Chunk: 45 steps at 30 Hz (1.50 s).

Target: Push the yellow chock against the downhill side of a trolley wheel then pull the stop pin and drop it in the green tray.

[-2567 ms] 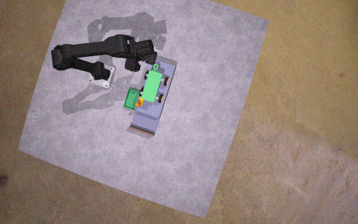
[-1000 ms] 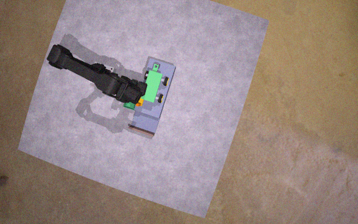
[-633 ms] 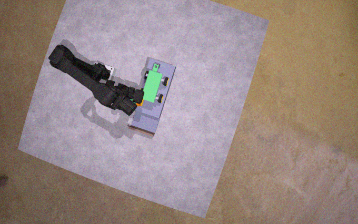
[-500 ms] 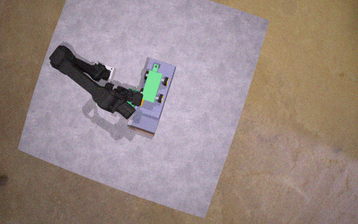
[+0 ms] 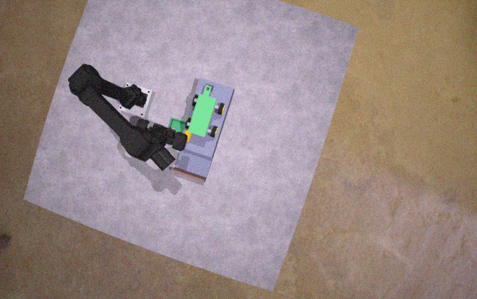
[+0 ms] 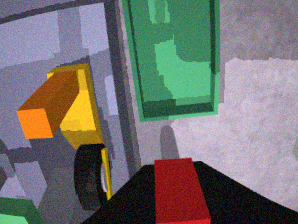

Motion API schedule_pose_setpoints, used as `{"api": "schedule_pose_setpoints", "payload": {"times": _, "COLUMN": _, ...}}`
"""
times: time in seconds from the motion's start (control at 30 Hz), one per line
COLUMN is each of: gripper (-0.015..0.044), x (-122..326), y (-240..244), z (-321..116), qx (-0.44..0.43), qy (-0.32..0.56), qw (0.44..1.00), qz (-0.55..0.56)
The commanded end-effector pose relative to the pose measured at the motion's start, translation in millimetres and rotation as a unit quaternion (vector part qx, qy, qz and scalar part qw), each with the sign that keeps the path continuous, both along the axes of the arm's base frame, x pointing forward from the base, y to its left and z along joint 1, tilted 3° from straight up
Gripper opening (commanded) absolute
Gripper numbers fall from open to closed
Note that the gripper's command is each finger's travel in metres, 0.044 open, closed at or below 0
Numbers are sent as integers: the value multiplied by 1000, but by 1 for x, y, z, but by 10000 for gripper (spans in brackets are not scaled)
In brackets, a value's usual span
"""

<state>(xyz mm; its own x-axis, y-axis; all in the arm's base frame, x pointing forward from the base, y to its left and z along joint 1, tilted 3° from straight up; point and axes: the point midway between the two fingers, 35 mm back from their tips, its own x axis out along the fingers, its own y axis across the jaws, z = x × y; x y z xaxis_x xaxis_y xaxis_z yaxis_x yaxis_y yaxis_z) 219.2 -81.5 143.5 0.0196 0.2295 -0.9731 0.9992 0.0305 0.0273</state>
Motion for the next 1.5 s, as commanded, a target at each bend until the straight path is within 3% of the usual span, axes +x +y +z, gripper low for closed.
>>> {"api": "schedule_pose_setpoints", "payload": {"times": 0.0, "gripper": 0, "x": 1, "y": -2, "z": 0, "qx": -8, "qy": 8, "qw": 999, "qz": -39}}
{"api": "schedule_pose_setpoints", "payload": {"times": 0.73, "gripper": 0, "x": 0, "y": 3, "z": 0, "qx": -57, "qy": 49, "qw": 931, "qz": -358}}
{"api": "schedule_pose_setpoints", "payload": {"times": 1.47, "gripper": 0, "x": 0, "y": 7, "z": 0, "qx": -85, "qy": 59, "qw": 761, "qz": -641}}
